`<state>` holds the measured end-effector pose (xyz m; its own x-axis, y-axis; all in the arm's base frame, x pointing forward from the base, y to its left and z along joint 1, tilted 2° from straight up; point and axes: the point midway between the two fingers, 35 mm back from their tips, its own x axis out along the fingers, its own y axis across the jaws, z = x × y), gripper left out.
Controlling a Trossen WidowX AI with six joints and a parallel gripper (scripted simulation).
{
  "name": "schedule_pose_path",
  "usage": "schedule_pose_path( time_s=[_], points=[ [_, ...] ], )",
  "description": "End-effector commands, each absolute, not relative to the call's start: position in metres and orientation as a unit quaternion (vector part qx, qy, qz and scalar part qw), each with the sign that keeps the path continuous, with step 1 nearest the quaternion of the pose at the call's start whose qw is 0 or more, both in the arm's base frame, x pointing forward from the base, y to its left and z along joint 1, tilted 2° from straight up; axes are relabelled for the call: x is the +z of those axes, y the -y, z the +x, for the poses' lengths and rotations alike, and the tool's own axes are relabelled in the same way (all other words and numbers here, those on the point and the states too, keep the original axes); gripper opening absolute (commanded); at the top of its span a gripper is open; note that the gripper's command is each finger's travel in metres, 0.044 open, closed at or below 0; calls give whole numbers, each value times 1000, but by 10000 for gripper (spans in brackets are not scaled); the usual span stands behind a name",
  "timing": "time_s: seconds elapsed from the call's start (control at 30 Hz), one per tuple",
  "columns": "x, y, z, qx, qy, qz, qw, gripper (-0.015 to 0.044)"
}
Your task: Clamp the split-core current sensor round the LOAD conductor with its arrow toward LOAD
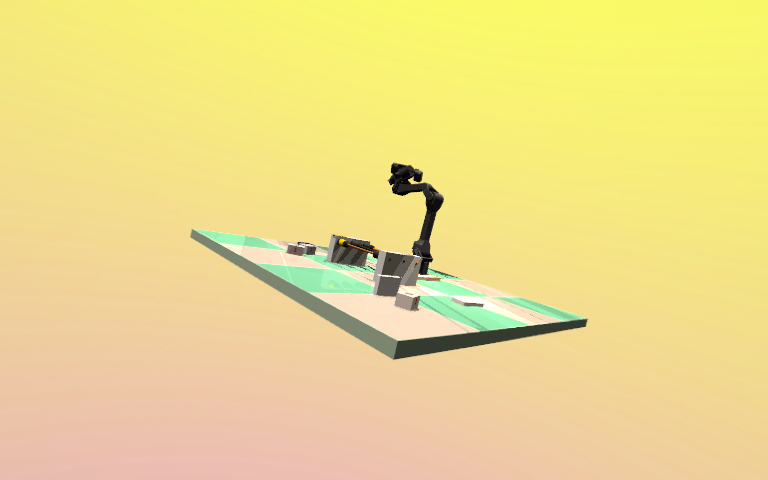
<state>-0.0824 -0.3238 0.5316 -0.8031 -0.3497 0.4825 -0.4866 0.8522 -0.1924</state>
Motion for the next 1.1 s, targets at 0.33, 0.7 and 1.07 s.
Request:
schedule_pose_path(
  time_s=[0.33, 0.7, 1.07],
  points=[
    [506, 316, 120, -236, 718, 409, 511, 440],
    [451, 228, 251, -300, 407, 361, 783, 440],
    [375, 90, 316, -157, 132, 161, 965, 440]
  ],
)
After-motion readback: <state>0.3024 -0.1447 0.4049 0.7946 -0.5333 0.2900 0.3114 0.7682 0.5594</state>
